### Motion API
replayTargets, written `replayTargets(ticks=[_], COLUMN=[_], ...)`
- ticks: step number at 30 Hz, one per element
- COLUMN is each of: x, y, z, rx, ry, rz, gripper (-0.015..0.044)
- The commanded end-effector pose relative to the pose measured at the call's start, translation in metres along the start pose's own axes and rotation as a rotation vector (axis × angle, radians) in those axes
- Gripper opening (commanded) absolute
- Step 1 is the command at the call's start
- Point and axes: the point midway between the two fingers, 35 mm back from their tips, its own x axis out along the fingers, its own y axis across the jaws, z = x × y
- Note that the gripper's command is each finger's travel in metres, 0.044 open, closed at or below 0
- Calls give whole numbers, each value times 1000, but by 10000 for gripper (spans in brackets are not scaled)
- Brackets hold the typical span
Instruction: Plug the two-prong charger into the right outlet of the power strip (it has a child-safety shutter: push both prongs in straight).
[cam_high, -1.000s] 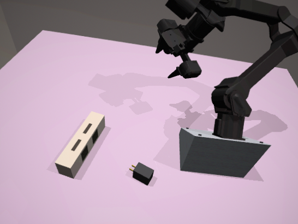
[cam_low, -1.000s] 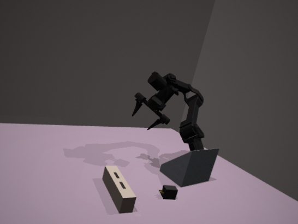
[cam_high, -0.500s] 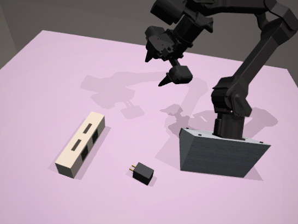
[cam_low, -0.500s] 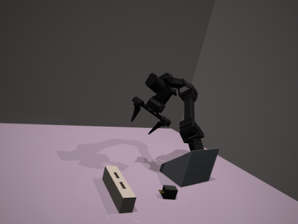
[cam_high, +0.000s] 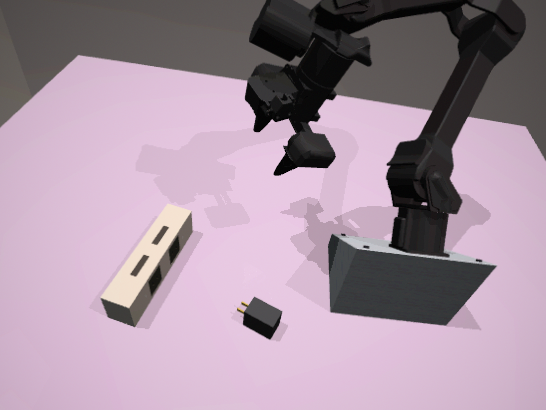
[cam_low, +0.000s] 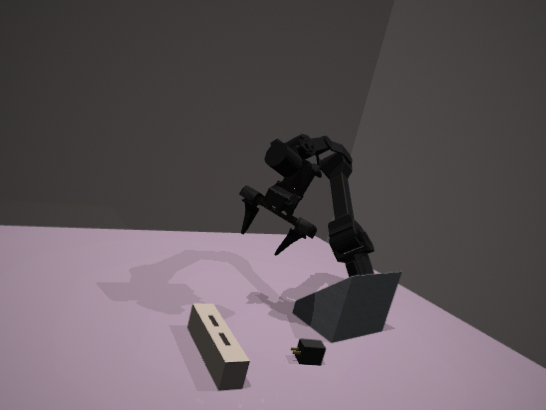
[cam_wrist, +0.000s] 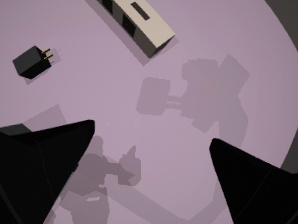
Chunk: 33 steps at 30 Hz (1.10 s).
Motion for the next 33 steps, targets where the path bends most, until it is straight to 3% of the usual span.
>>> replayTargets(ticks=[1, 33], x=[4, 37], y=[7, 81], z=[9, 51], rx=[50, 398], ry=[5, 152], rz=[23, 150], gripper=[440, 440])
